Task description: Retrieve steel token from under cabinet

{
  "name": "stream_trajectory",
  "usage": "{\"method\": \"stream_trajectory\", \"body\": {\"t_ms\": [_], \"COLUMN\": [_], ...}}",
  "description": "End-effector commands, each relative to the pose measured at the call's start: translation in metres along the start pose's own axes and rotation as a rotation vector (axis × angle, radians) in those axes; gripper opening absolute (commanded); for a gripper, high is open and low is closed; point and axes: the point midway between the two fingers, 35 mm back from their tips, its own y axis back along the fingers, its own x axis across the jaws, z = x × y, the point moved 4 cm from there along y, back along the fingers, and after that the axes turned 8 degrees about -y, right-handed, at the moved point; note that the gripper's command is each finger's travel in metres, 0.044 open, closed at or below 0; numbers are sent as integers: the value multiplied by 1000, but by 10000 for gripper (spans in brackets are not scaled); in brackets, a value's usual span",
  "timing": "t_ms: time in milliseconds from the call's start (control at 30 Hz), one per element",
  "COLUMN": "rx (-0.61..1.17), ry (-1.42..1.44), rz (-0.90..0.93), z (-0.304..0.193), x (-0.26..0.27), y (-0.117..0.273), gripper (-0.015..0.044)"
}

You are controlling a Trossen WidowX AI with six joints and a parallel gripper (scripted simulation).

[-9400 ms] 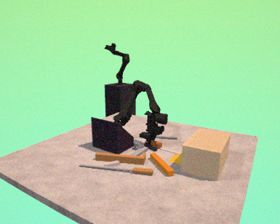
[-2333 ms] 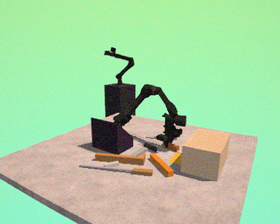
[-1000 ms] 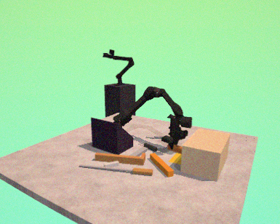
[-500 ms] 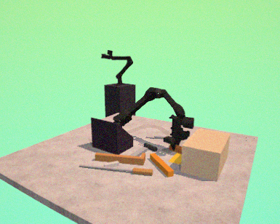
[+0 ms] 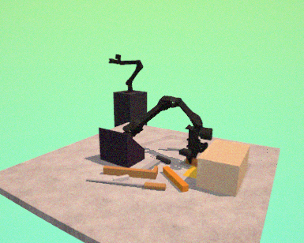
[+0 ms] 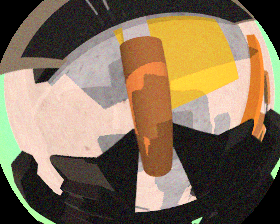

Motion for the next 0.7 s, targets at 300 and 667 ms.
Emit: {"method": "stream_trajectory", "body": {"t_ms": [300, 667], "rx": [-2, -2], "ry": [2, 1], "rz": [0, 0], "z": [5, 0], "x": [-14, -14], "y": [-1, -1], "gripper": [0, 0]}}
